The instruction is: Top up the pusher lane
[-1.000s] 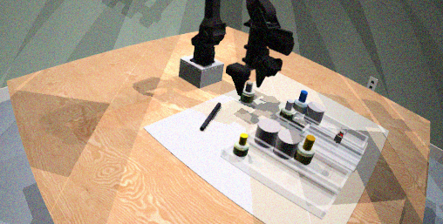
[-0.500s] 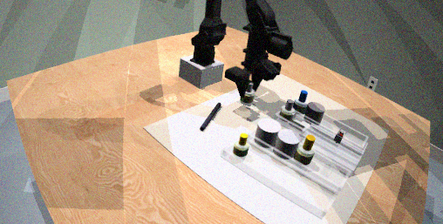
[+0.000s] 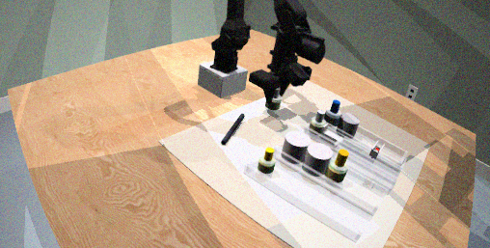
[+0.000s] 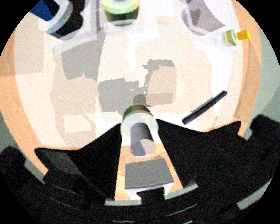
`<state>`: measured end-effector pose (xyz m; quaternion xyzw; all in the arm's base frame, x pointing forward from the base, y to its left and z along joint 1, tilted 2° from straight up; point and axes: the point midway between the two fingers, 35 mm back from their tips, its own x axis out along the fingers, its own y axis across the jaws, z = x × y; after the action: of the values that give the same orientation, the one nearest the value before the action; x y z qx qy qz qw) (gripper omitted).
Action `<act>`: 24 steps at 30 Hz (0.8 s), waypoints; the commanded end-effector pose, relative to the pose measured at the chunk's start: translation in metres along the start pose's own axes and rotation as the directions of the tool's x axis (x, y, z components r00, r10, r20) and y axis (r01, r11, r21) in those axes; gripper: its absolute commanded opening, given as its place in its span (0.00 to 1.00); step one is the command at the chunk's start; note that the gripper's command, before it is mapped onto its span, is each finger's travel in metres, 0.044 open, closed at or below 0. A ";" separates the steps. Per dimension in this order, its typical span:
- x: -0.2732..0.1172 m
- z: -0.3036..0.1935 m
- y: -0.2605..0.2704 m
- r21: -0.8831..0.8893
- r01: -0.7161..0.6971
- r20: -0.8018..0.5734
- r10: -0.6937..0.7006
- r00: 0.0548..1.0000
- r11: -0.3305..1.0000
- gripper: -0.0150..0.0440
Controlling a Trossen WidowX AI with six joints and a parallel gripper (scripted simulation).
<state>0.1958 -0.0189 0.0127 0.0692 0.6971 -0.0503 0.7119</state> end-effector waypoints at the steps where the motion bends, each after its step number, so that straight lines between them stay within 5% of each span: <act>1: -0.025 0.007 0.002 0.002 0.002 0.029 -0.002 1.000 1.000 0.25; 13: -0.093 -0.003 0.007 0.002 0.001 0.028 -0.001 1.000 1.000 0.25; 24: -0.087 0.017 0.006 -0.004 0.003 0.032 -0.002 0.999 1.000 0.25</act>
<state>0.2011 -0.0145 0.1028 0.0688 0.6853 -0.0500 0.7233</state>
